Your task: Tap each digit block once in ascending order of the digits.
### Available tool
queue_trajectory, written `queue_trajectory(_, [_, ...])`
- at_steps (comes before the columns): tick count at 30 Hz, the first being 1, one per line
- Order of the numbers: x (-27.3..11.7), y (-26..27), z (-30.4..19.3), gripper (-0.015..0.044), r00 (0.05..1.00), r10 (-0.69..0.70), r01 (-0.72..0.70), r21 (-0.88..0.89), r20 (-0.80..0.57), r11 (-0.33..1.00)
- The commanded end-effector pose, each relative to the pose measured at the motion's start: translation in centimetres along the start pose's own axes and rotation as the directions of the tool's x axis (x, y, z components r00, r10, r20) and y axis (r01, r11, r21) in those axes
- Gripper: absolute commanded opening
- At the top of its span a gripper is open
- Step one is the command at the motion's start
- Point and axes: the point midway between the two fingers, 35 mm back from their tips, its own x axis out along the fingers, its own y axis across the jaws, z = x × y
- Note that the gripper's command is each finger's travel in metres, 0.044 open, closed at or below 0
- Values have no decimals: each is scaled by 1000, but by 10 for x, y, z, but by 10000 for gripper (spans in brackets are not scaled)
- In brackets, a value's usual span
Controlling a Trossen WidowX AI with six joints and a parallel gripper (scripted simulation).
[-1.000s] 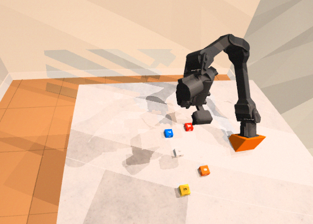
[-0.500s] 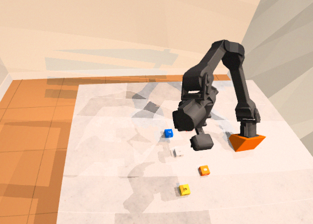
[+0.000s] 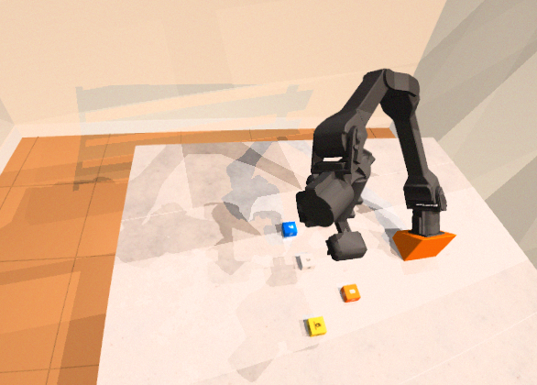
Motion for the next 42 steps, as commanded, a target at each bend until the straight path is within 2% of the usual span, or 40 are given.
queue_trajectory(1, [-1, 13, -8, 400, 1000, 11, -11, -13, -8, 1000])
queue_trajectory(6, [-2, 68, -49, 400, 1000, 15, -16, -23, -14, 1000])
queue_trajectory(10, [-1, 89, -67, 400, 1000, 10, -10, 3, -2, 1000])
queue_trajectory(31, [-1, 90, -67, 400, 1000, 9, -9, 4, -2, 1000])
queue_trajectory(42, [-8, 137, 11, 400, 1000, 12, -12, 7, 2, 1000])
